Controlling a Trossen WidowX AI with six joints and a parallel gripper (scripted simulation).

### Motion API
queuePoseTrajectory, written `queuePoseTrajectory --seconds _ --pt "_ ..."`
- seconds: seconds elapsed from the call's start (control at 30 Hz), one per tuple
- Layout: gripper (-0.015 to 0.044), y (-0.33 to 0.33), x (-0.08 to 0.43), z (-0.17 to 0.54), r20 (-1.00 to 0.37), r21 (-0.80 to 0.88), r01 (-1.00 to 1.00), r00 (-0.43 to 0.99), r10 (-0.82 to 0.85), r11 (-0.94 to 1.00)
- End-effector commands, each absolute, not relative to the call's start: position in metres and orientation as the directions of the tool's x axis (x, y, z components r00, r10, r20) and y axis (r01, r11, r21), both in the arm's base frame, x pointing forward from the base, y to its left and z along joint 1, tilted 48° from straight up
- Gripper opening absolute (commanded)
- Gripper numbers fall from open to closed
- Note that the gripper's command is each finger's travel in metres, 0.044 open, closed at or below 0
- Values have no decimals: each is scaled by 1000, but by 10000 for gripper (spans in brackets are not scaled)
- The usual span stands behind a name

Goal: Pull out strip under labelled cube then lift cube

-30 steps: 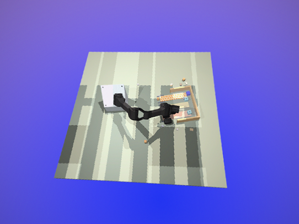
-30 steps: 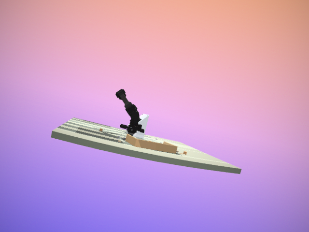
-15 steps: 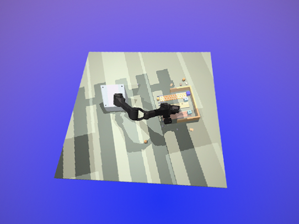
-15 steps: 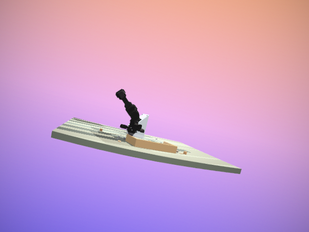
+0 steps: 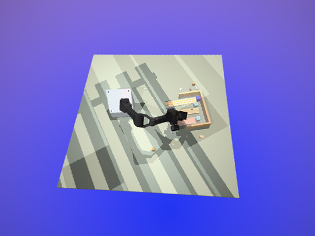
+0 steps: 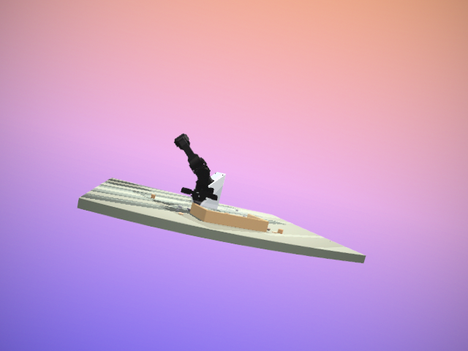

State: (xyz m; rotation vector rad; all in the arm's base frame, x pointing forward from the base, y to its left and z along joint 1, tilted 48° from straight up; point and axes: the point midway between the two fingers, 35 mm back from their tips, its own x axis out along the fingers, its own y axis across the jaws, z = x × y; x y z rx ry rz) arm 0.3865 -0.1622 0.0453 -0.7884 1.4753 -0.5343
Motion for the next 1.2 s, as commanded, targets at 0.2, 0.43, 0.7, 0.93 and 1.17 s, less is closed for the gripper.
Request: queuePoseTrajectory --seconds 0.2,0.43,0.7,0.93,1.17 --pt "0 -167 368 44 -666 -741 -152 42 -745 654" --pt "0 -169 357 44 -666 -741 -152 41 -745 654" --pt "0 -171 346 44 -666 -741 -152 41 -745 654" --pt "0 -172 335 45 -666 -741 -153 41 -745 654" --pt "0 -174 324 45 -666 -741 -153 40 -745 654"
